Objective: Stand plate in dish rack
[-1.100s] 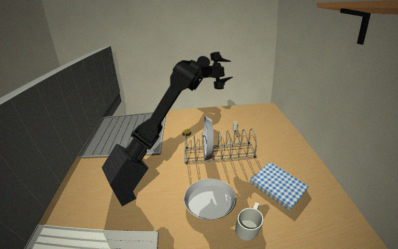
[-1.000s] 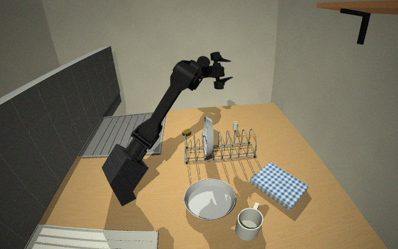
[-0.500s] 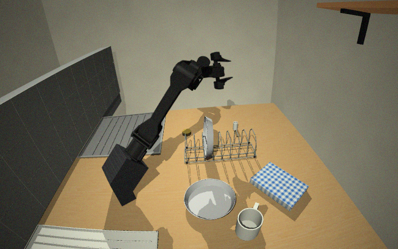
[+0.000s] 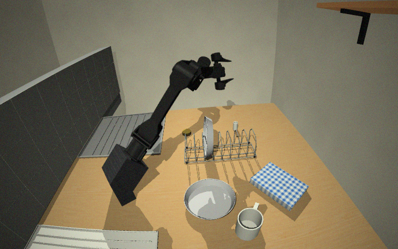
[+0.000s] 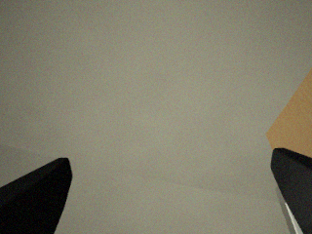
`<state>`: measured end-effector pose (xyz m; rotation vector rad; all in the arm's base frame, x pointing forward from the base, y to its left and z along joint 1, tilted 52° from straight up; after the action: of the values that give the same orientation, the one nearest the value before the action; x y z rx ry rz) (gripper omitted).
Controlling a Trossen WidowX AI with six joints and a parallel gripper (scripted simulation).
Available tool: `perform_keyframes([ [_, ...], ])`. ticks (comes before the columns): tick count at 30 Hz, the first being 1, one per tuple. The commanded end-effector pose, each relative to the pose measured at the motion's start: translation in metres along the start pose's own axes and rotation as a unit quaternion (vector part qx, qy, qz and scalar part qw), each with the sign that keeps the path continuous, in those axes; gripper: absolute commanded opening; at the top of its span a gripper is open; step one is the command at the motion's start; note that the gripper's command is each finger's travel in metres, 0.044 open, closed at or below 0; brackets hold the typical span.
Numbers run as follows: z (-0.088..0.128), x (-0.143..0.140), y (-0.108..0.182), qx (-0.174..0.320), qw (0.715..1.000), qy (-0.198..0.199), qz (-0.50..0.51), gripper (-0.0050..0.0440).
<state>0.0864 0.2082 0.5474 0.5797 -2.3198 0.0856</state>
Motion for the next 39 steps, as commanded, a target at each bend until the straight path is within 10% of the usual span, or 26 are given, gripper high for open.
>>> perform_keyframes([
  [1, -0.002, -0.002, 0.001, 0.002, 1.000, -0.002, 0.014, 0.0440],
  [18, -0.045, -0.065, -0.022, 0.012, 0.967, 0.014, 0.255, 0.0440],
  [39, -0.084, -0.165, -0.133, 0.031, 0.838, 0.146, 0.524, 0.0440],
])
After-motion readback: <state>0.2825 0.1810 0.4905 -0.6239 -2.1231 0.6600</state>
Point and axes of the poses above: the point midway between the two fingers, 35 mm back from their tips, its own z axis back along the fingers, its own x axis across the jaws, y = z × x, the point moved 2 cm from there along z, back along the fingers, and after that the axes turned 6 degrees about -z, right-handed, at the moved point
